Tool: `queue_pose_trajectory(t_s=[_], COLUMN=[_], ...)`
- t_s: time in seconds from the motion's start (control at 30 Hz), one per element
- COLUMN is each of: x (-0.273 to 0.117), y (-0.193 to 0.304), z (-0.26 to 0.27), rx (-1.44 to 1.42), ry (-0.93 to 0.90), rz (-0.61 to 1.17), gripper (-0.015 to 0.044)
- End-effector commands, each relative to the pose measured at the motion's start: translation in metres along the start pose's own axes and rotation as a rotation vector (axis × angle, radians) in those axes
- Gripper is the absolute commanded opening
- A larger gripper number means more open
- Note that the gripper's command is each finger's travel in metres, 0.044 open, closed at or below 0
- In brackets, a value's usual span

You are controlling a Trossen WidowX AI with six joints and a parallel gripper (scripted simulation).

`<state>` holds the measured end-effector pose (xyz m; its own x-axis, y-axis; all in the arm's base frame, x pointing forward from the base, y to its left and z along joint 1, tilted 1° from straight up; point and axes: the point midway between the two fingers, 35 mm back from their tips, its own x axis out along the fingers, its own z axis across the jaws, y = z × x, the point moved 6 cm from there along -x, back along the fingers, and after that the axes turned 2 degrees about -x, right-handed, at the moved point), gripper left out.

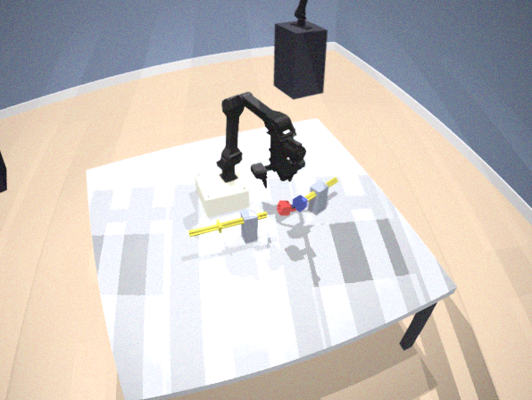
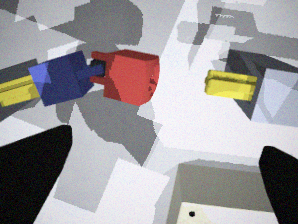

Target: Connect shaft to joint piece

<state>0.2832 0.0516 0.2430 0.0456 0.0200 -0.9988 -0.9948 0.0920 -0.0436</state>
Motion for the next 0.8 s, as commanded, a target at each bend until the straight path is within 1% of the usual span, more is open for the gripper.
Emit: queue_pose_trajectory(t_s=[0.0, 0.07, 0.23, 0.77], x=[0.022, 0.027, 0.027, 0.033], y=[0.005, 0.007, 0.007, 0.006], z=[-0.042, -0.050, -0.050, -0.045], rx=[0.027, 0.028, 0.047, 0.480], ry=[0.008, 0.009, 0.012, 0.069], rz=[0.009, 0.009, 0.009, 0.004], gripper=[0.0440, 0.0440, 0.0440, 0.0440])
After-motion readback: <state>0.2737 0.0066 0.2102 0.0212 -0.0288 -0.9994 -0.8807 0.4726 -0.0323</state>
